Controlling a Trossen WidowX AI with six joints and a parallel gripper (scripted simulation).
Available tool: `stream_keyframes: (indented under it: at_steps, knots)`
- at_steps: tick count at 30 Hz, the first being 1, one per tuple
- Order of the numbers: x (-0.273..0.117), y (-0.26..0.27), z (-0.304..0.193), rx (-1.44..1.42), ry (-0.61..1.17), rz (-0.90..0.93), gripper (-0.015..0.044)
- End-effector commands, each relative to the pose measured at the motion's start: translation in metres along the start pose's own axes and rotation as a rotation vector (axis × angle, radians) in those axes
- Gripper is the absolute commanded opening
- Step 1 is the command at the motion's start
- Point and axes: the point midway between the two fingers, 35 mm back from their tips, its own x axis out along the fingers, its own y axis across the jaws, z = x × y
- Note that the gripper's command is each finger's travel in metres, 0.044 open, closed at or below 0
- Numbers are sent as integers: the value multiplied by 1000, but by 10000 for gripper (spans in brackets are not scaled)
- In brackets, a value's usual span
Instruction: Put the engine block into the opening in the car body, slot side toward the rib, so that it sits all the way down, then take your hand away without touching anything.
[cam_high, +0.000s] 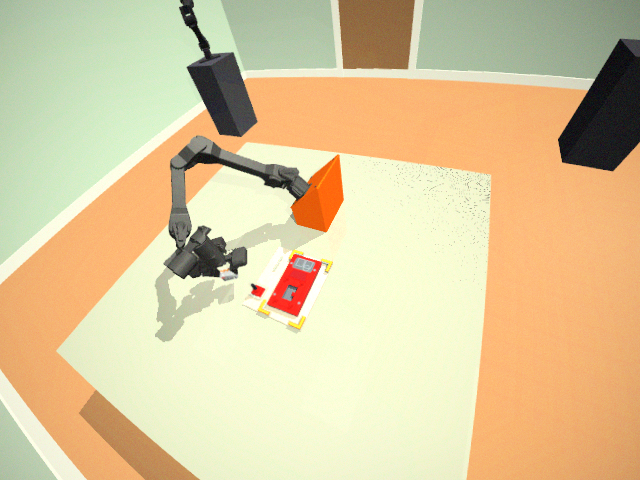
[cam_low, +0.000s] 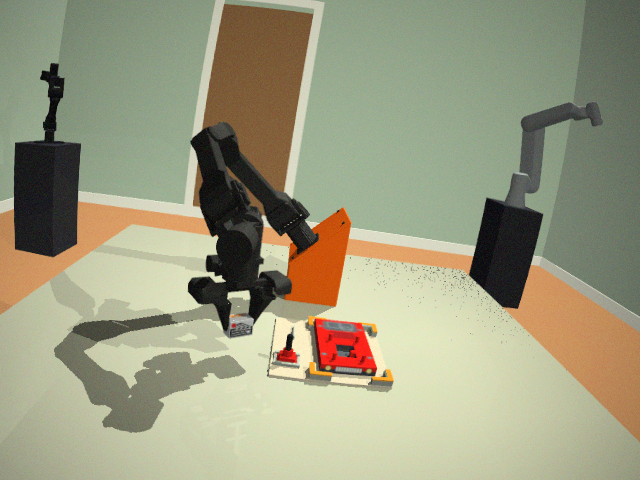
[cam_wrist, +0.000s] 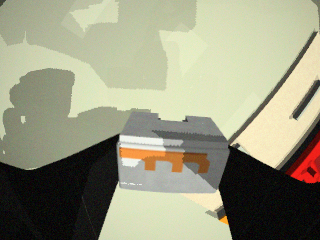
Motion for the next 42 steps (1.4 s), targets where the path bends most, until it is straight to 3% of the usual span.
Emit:
stream_keyframes:
  at_steps: [1,22,33,42]
  knots:
    - [-16,4,-2,10,11,8,0]
    - [-80,5,7,10,8,11,0]
    - [-62,2,7,10,12,11,0]
    - [-63,3,11,10,123,6,0]
